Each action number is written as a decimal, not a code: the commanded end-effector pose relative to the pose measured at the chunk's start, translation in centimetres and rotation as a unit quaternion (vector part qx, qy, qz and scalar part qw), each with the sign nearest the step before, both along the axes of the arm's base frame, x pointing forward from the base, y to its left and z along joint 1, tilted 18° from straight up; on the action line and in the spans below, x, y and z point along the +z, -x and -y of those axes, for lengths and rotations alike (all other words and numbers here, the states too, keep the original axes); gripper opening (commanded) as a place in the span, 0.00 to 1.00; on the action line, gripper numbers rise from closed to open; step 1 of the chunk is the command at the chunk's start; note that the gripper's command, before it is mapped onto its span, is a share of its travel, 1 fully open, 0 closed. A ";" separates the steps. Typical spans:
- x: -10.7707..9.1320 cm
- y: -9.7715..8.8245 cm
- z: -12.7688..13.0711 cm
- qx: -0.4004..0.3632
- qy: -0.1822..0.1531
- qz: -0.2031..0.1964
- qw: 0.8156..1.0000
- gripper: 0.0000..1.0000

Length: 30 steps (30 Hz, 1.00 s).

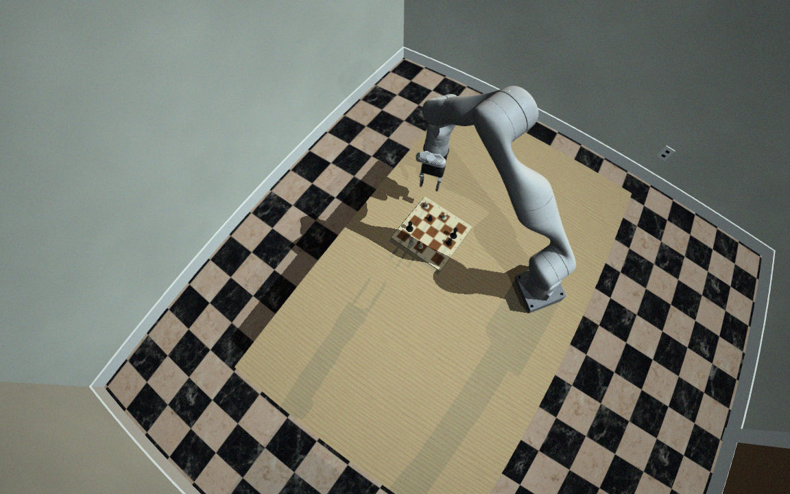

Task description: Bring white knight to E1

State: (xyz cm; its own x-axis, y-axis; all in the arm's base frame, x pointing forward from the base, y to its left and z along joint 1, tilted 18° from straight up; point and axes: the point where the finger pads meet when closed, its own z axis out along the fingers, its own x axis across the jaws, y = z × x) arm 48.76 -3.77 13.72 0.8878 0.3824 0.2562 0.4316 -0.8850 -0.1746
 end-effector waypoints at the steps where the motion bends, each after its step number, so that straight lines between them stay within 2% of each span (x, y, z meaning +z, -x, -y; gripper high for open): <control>1: -1.4 -0.1 -0.4 0.000 -0.001 -0.002 1.000 1.00; 4: -3.5 -0.4 -1.0 0.000 0.000 -0.003 1.000 1.00; 6: -3.8 -0.4 -1.1 0.000 0.000 -0.003 1.000 1.00; 7: -3.8 -0.4 -1.1 0.000 0.000 -0.003 1.000 0.73; 30: -3.8 -0.4 -1.1 0.000 0.000 -0.003 1.000 0.73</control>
State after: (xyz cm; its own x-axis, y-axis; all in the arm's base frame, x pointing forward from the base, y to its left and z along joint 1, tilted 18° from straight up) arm 49.11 -2.60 9.87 0.8894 0.3830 0.2498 0.4310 -0.8845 -0.1784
